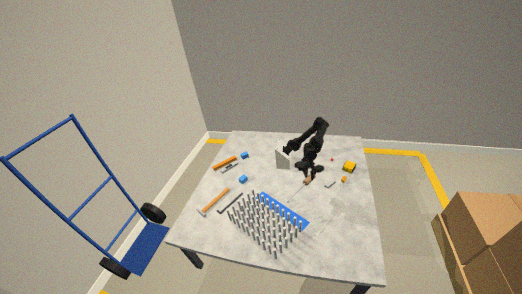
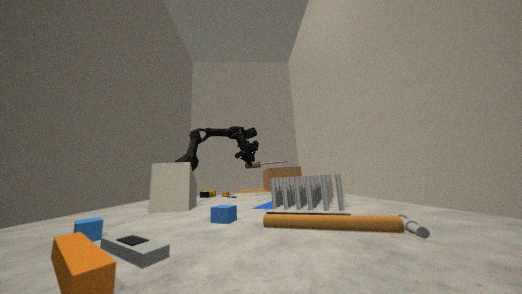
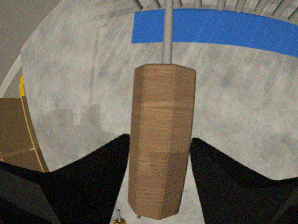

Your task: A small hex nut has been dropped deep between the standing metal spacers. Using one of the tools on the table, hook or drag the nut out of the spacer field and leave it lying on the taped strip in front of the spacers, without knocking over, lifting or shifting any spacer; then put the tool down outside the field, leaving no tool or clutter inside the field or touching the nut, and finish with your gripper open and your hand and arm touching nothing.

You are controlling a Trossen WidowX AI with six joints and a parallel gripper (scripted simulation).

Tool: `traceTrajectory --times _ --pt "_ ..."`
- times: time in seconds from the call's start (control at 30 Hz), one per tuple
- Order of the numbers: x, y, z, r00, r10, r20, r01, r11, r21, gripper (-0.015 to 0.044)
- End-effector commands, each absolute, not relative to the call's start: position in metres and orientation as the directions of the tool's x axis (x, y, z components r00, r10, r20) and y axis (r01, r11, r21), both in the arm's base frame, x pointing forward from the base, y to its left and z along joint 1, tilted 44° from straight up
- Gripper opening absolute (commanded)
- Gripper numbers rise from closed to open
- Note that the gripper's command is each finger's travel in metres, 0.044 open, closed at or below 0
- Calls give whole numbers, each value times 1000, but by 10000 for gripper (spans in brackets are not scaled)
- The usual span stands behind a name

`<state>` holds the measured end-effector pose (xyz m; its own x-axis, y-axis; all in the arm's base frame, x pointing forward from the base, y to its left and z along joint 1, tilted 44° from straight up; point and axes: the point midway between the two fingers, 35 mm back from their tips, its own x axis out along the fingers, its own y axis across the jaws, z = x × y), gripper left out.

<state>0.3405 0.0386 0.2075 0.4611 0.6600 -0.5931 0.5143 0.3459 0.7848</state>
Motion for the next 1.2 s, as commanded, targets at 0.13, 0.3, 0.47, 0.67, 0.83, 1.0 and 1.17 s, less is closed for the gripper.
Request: traceTrajectory --times 0.13,0.3,0.47,0.67,0.83,1.0,1.17 --pt "351 67 173 450 657 -604 519 358 776 0" --pt "356 90 149 450 655 -607 522 358 774 0" --pt "356 113 127 454 656 -603 521 354 777 0" --pt "351 141 103 461 662 -591 519 339 785 0" --pt "349 147 99 464 665 -586 517 334 788 0" --pt "350 146 98 464 664 -586 517 334 788 0" --pt "353 144 97 464 664 -586 517 335 788 0"
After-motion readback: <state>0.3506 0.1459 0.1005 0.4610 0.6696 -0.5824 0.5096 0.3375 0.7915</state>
